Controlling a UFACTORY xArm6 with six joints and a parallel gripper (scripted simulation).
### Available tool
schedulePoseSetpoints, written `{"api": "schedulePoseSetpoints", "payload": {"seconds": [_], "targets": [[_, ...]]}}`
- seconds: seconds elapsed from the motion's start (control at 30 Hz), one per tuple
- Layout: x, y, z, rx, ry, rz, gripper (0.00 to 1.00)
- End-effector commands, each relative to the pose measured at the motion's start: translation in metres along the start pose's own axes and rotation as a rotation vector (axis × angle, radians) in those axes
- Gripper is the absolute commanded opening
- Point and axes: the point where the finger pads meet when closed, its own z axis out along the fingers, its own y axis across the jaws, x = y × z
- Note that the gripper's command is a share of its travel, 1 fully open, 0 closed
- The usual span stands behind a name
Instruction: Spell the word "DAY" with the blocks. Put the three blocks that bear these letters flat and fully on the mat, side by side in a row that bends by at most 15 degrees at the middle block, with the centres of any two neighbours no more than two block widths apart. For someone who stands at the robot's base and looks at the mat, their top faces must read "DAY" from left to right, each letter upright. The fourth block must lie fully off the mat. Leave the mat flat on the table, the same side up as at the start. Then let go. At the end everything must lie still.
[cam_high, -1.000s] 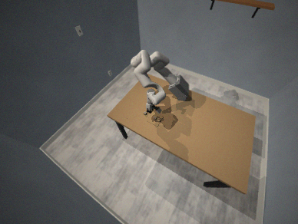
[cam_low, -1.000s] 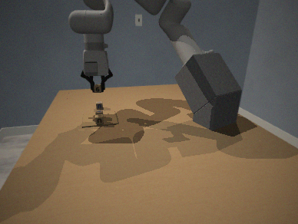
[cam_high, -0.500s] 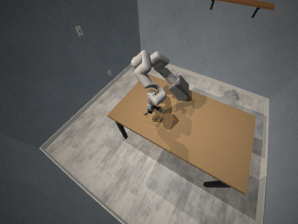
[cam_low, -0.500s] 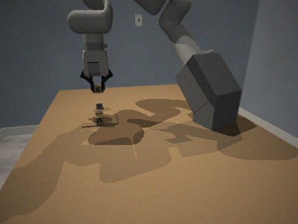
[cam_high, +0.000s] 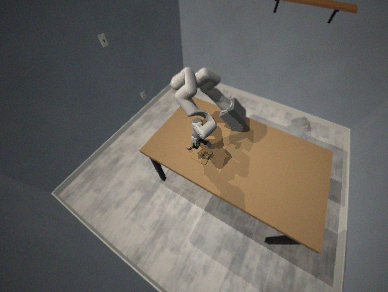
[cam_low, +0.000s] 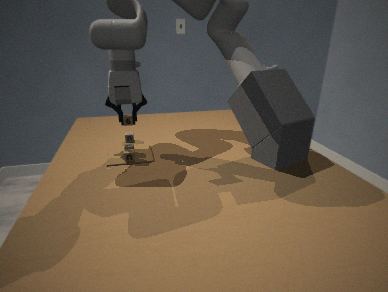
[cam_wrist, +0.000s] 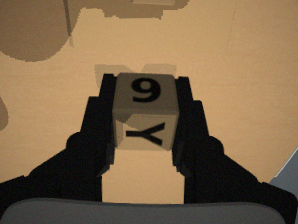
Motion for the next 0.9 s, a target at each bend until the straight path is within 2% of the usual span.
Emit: {"api": "schedulePoseSetpoints", "payload": {"seconds": [0.0, 0.4, 0.87], "targets": [[0.000, 0.002, 0.015, -0.003, 0.000, 0.001, 0.27], [0.000, 0.002, 0.068, -0.003, 0.000, 0.001, 0.27], [0.000, 0.002, 0.081, -0.003, 0.000, 0.001, 0.27]]}}
